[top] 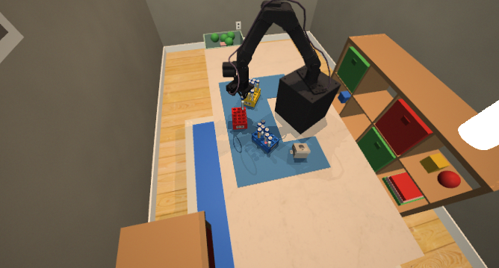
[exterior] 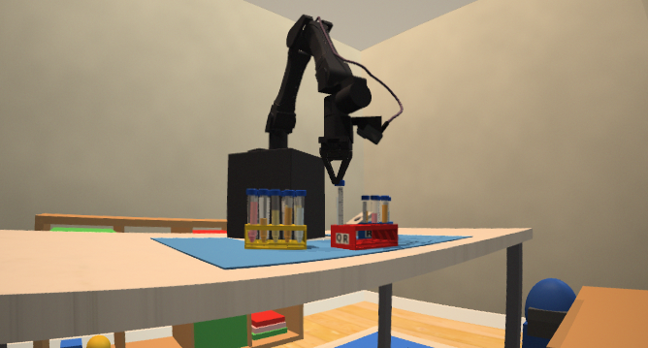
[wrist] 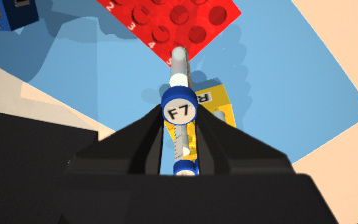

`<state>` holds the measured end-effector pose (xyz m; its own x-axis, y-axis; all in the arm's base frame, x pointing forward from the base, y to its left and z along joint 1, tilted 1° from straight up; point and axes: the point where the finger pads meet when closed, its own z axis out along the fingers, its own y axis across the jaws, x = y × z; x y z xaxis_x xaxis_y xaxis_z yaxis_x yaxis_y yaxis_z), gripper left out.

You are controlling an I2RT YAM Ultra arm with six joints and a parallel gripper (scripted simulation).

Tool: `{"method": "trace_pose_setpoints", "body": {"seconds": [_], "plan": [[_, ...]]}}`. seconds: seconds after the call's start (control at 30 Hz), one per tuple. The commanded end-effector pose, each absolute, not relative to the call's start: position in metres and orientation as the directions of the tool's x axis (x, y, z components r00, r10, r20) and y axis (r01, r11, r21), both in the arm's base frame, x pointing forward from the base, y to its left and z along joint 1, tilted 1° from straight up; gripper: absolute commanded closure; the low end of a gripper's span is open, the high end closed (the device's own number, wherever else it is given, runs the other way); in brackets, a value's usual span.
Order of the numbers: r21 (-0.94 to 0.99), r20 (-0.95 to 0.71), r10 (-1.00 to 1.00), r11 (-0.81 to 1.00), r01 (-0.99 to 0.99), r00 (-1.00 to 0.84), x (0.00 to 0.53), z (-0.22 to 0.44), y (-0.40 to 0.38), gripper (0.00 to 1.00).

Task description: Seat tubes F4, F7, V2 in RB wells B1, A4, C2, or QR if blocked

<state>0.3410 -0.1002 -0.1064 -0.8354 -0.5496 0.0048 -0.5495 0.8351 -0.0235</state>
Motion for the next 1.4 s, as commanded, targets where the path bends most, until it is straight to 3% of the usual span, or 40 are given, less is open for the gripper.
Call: {"method": "trace_pose_setpoints", "body": {"seconds": [0.0,1.37], "plan": [[-0.016,0.001,-0.546,0.838,-0.546,-0.838,0.339,-0.113,-0.103,1.0],[-0.009,0.008,-0.545,0.838,-0.545,-0.838,0.335,-0.131,-0.103,1.0]]}}
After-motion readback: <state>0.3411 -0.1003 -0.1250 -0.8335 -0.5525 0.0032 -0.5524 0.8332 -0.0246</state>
